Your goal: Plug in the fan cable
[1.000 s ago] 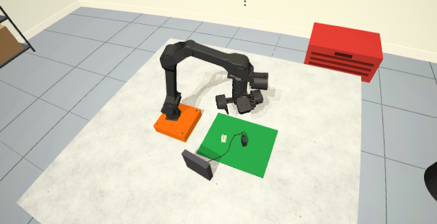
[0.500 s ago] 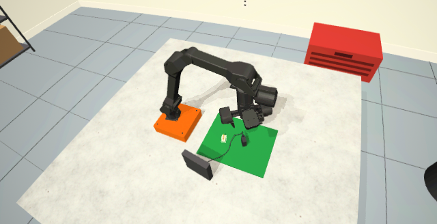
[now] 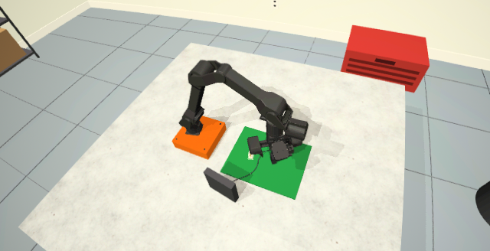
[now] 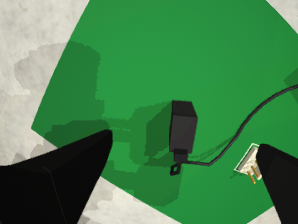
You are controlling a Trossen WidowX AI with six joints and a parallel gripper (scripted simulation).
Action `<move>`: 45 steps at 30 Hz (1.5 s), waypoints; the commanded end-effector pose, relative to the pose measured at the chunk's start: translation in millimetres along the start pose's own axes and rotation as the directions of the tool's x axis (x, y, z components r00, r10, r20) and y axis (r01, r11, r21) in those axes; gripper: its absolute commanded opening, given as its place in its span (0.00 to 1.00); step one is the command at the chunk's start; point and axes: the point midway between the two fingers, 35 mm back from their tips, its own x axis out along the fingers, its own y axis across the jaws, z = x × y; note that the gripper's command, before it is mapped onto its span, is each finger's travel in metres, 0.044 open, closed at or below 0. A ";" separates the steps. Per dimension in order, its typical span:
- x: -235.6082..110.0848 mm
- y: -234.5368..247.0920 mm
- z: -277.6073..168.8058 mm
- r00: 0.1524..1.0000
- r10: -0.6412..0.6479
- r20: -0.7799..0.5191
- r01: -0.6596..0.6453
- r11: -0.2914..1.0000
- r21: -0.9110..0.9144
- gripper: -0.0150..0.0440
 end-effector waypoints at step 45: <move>51.1 -0.7 -0.6 1.000 0.001 0.000 -0.001 1.000 0.000 0.69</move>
